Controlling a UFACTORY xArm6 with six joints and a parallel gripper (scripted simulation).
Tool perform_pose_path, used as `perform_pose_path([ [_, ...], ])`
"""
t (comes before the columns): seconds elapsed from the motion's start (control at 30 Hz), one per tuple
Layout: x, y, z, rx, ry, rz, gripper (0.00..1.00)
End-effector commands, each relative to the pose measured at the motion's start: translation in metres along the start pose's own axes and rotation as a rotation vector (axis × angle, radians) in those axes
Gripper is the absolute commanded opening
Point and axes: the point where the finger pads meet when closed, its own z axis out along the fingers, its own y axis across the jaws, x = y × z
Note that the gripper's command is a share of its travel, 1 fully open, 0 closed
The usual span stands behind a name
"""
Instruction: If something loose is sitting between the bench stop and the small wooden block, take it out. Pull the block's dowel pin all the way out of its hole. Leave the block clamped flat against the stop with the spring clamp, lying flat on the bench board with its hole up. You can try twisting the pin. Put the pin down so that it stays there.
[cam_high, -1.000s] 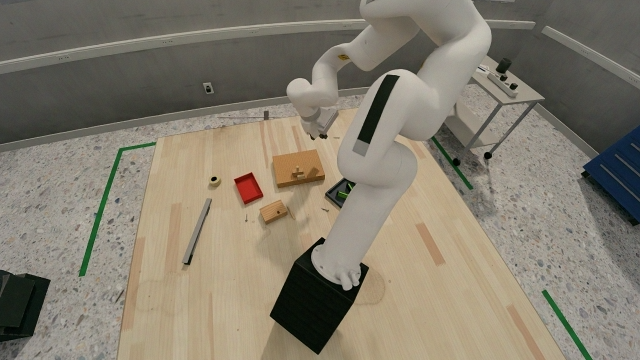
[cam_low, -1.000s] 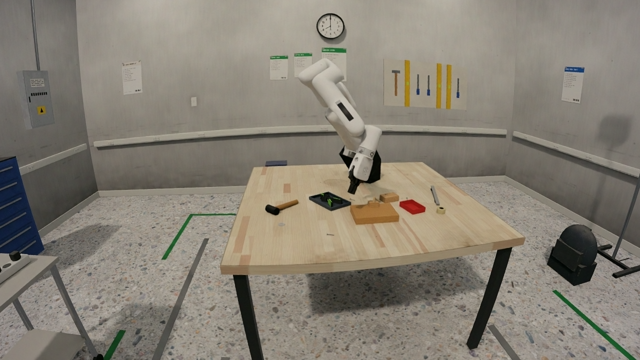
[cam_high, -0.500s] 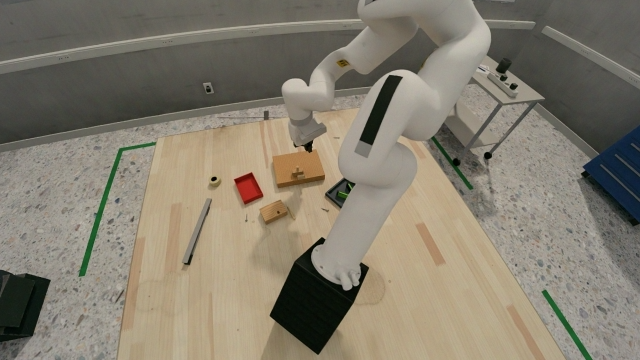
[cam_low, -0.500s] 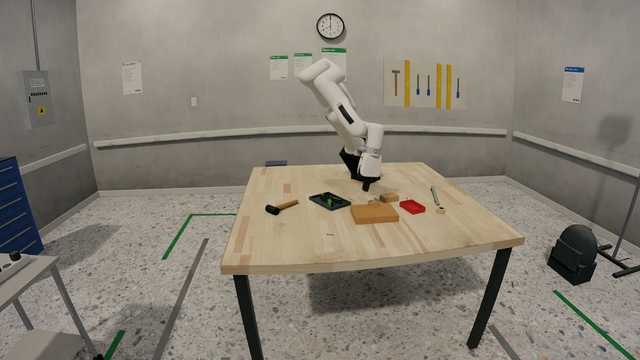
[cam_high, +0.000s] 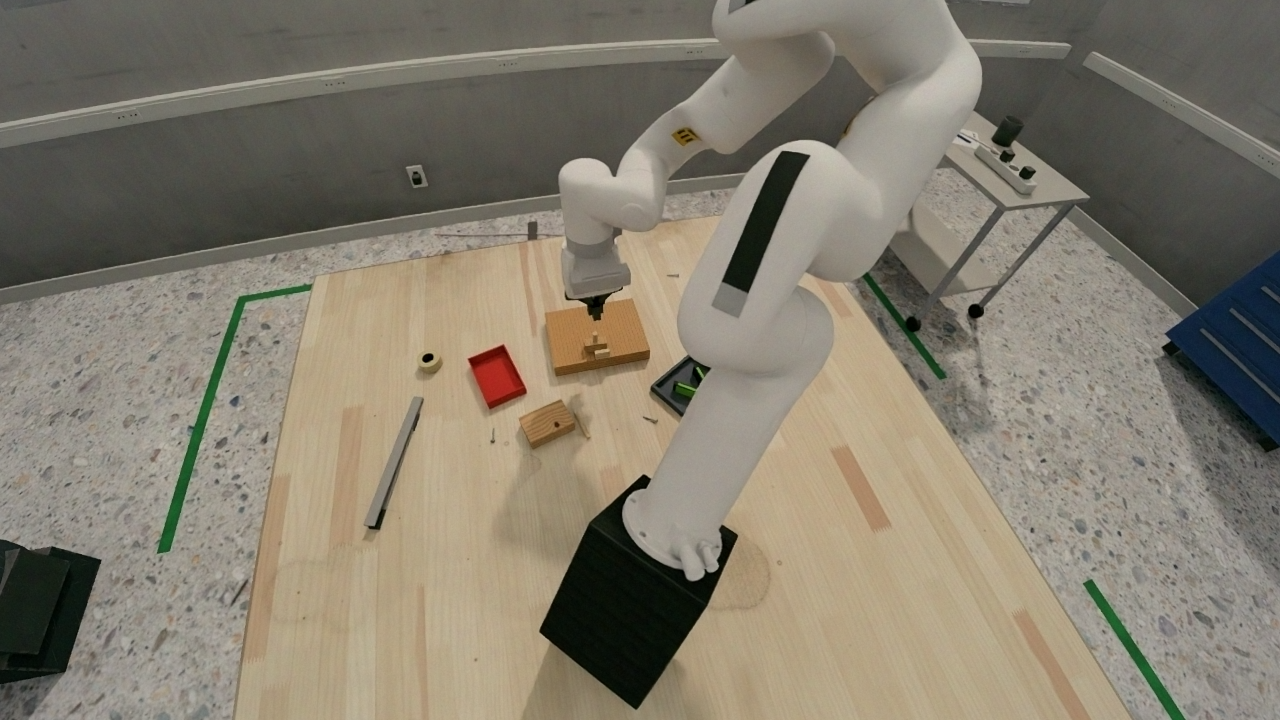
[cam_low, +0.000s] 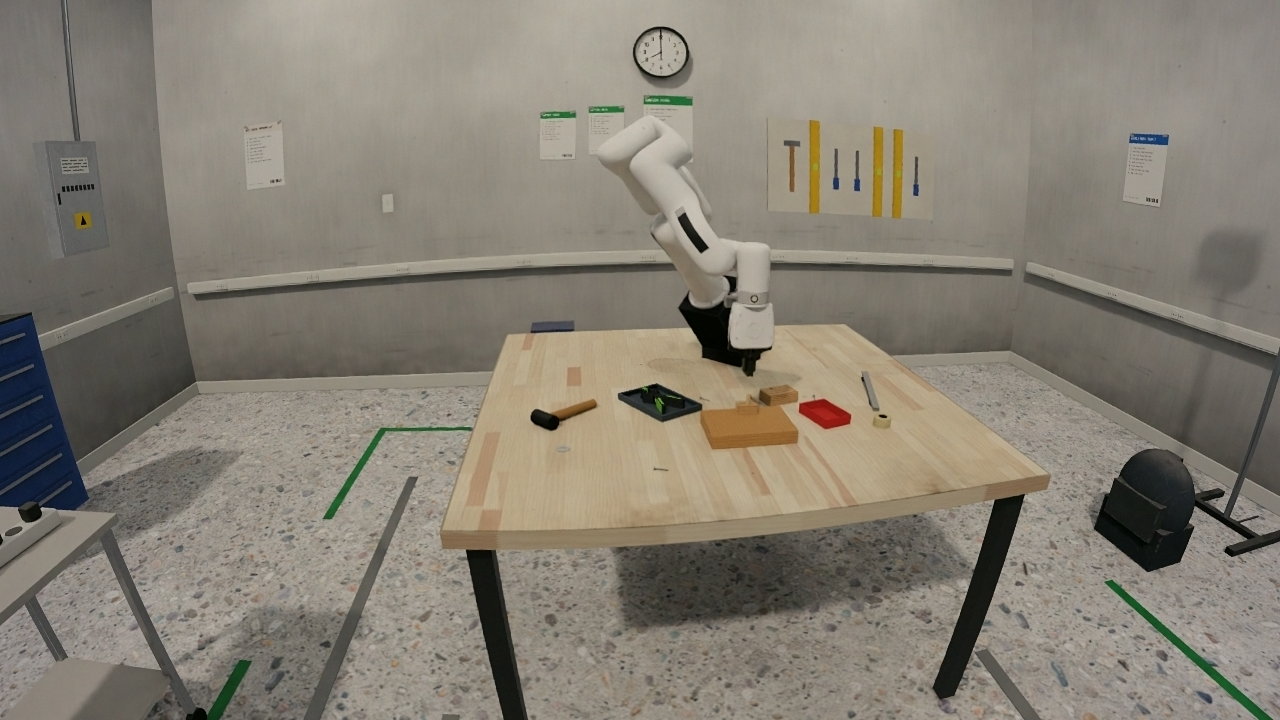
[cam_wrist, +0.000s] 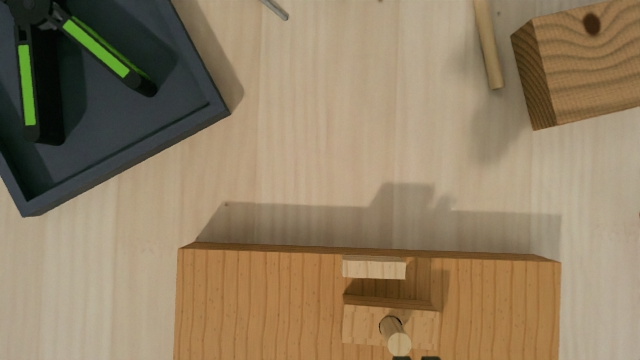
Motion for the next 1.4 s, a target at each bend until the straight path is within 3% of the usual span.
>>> perform_pose_path([
  [0.0, 0.0013, 0.0042, -0.0012, -0.014, -0.002, 0.026, 0.0],
  [0.83, 0.0013, 0.0042, -0.0012, -0.014, -0.002, 0.015, 0.0],
  [1.37, 0.0013, 0.0042, -0.0011, -0.014, -0.003, -0.1, 0.0],
])
